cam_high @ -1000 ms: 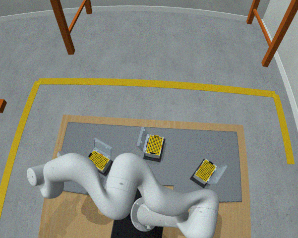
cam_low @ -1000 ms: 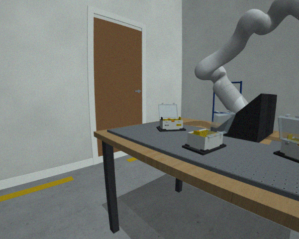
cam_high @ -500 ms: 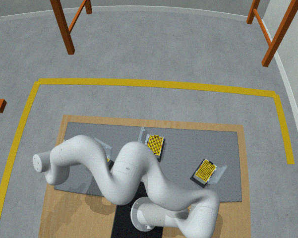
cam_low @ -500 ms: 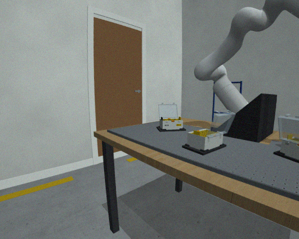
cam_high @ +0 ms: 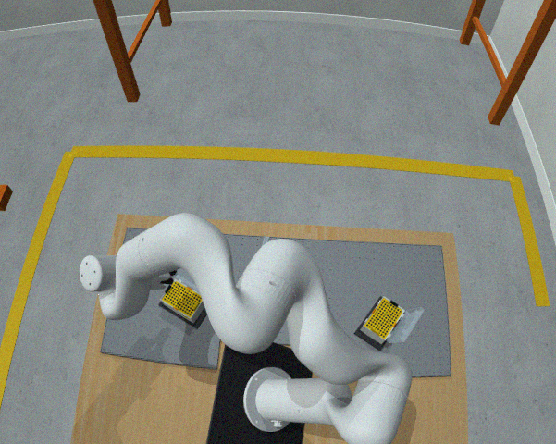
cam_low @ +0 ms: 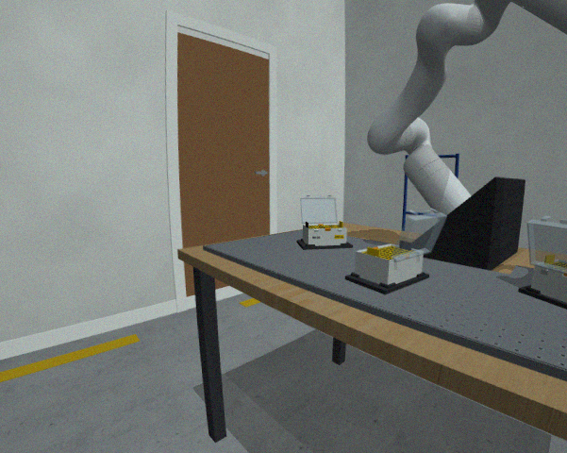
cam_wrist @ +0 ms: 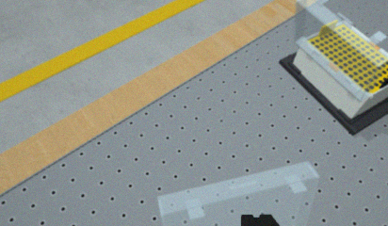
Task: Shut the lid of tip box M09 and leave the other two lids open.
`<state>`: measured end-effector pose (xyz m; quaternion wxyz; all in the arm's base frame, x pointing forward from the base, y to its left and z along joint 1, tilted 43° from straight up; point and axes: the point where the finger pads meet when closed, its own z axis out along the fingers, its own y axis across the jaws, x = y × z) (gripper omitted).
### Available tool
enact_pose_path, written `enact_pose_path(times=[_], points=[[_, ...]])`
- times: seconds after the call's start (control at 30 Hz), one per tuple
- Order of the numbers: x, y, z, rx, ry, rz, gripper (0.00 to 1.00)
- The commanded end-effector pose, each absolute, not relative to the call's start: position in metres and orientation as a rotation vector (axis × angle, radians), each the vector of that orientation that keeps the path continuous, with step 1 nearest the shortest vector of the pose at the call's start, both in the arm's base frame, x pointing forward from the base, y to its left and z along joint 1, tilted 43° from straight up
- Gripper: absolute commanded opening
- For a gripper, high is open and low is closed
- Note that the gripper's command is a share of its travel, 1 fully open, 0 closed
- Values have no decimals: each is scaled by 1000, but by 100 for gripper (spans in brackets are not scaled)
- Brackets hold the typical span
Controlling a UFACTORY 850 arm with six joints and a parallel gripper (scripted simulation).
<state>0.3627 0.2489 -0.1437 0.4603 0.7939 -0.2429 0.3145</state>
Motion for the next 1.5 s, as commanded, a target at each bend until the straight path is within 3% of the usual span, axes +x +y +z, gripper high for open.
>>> enact_pose_path(times=[0.0, 0.57, 1.47], points=[[379, 239, -137, 2044, -618, 630, 0], [436, 197, -111, 2297, -682, 72, 0], [449, 181, -110, 2299, -683, 67, 0]])
